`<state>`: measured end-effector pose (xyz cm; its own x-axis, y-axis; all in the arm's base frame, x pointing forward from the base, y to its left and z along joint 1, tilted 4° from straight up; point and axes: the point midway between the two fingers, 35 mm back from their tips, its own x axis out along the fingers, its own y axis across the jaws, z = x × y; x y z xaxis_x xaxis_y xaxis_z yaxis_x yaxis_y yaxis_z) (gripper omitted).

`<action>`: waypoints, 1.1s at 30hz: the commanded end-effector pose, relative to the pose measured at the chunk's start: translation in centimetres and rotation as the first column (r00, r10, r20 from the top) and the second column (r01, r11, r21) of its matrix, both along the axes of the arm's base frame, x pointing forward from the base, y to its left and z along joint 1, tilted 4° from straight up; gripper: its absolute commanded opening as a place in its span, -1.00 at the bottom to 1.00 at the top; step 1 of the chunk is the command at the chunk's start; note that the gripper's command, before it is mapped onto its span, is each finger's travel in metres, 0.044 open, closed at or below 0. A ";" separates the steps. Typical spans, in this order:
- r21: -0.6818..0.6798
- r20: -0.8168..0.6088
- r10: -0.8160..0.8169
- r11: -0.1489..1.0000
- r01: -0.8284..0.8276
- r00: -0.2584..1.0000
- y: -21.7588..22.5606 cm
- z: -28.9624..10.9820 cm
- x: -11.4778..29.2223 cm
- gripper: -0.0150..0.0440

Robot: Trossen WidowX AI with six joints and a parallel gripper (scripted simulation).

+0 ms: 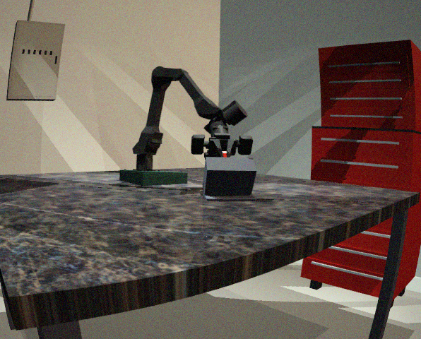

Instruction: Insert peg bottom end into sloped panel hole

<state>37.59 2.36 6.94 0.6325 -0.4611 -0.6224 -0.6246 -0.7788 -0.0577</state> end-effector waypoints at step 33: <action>-0.002 -0.003 -0.003 1.000 0.003 1.000 -0.6 -1.1 0.6 -0.49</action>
